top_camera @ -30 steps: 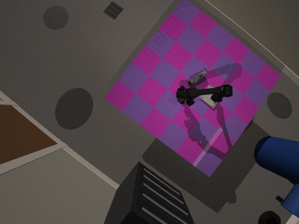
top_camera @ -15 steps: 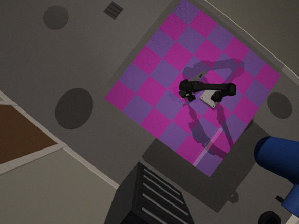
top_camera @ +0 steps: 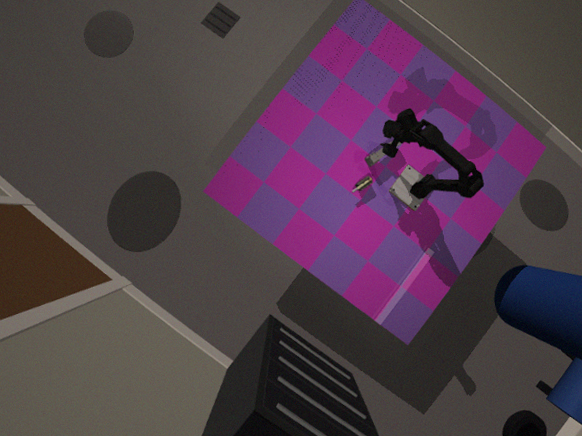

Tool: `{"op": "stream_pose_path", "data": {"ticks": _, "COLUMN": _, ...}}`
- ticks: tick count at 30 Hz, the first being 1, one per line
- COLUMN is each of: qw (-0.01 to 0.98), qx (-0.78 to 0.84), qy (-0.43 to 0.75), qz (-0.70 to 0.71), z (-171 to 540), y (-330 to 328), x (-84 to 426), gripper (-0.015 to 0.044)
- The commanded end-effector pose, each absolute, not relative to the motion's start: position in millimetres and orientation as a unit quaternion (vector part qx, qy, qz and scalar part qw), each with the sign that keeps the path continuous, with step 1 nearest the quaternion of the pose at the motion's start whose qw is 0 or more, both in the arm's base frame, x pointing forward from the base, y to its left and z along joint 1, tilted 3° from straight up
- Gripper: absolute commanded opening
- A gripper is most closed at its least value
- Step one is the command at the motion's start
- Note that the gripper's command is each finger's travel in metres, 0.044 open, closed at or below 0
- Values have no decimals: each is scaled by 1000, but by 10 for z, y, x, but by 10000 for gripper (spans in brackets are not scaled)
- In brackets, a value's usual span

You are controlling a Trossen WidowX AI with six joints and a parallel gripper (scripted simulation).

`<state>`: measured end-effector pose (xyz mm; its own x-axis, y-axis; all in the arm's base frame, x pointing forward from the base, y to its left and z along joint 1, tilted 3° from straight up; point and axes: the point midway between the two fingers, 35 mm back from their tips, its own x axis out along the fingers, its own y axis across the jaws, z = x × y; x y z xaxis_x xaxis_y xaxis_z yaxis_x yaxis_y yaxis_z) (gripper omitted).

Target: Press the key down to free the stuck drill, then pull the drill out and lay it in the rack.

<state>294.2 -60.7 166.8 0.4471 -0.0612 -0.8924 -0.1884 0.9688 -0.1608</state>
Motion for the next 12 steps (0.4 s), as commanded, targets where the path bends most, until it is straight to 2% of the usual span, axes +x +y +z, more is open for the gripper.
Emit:
{"op": "stream_pose_path", "data": {"ticks": 1, "qw": 865, "qx": -63, "qy": 494, "qz": -50, "z": 1755, "y": -1065, "x": 2724, "gripper": 440}}
{"op": "stream_pose_path", "data": {"ticks": 12, "qw": 869, "qx": 50, "qy": 370, "qz": -323, "z": 2026, "y": -2101, "x": 1713, "gripper": 440}}
